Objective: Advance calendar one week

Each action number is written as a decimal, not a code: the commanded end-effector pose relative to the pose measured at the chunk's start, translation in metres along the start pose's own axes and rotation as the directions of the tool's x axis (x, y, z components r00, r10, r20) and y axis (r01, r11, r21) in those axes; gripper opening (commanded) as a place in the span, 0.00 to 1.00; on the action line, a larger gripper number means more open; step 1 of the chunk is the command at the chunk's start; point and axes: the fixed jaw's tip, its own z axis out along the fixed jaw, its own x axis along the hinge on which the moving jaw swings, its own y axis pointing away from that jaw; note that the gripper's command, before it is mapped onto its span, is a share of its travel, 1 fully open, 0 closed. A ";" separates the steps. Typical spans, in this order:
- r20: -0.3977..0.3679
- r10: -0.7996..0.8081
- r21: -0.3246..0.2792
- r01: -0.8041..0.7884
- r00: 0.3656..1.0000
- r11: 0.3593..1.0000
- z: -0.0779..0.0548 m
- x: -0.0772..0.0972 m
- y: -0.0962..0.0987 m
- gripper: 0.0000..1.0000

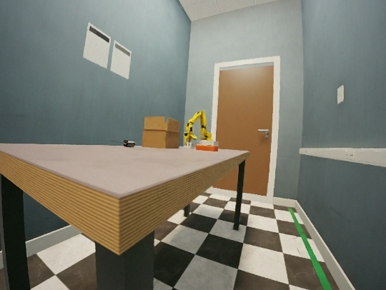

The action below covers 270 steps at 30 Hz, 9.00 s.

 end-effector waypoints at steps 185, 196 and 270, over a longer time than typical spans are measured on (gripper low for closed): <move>-0.017 -0.602 0.035 0.602 0.799 0.798 -0.063 -0.118 -0.020 0.00; -0.020 -0.797 0.033 0.797 0.604 0.603 -0.062 -0.171 0.000 0.00; -0.007 -0.840 -0.024 0.840 0.542 0.542 -0.017 -0.178 0.015 0.00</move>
